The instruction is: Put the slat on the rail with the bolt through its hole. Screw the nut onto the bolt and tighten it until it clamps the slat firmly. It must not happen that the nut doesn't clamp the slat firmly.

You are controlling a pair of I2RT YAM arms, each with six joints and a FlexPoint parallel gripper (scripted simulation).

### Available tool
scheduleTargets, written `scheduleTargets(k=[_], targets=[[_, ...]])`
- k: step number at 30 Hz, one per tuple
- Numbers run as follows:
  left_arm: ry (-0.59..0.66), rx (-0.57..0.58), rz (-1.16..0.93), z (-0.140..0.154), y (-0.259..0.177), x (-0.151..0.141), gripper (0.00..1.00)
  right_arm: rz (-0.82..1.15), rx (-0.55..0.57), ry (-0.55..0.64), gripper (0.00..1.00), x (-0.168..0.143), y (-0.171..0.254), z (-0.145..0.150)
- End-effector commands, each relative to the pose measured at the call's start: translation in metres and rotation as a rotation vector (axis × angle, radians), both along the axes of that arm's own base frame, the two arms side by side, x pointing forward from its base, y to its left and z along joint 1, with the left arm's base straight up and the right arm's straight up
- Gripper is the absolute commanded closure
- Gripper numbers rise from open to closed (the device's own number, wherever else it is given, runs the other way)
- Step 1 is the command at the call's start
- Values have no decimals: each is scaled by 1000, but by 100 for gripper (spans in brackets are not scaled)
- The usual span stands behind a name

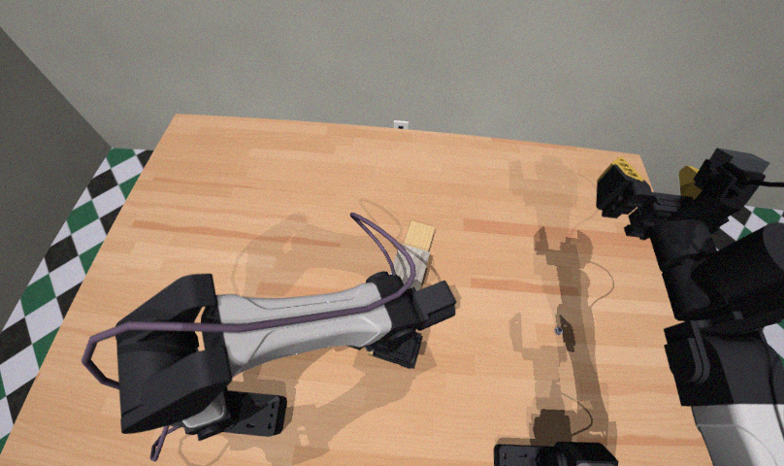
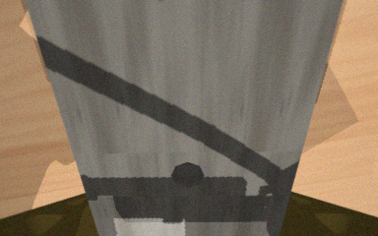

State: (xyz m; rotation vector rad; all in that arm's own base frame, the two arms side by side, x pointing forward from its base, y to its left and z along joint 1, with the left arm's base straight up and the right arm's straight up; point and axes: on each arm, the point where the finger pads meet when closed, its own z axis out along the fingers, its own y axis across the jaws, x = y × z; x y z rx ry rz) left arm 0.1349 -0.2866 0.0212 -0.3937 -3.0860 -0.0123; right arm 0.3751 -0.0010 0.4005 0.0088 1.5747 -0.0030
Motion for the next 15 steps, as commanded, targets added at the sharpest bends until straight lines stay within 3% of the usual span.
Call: scheduleTargets(k=[1,15], targets=[[-33,-19,2,1,-4,3,33,7,-4,-15,0,-1,1,6],[-33,-18,0,3,-6,8,33,7,-4,-15,0,-1,1,6]])
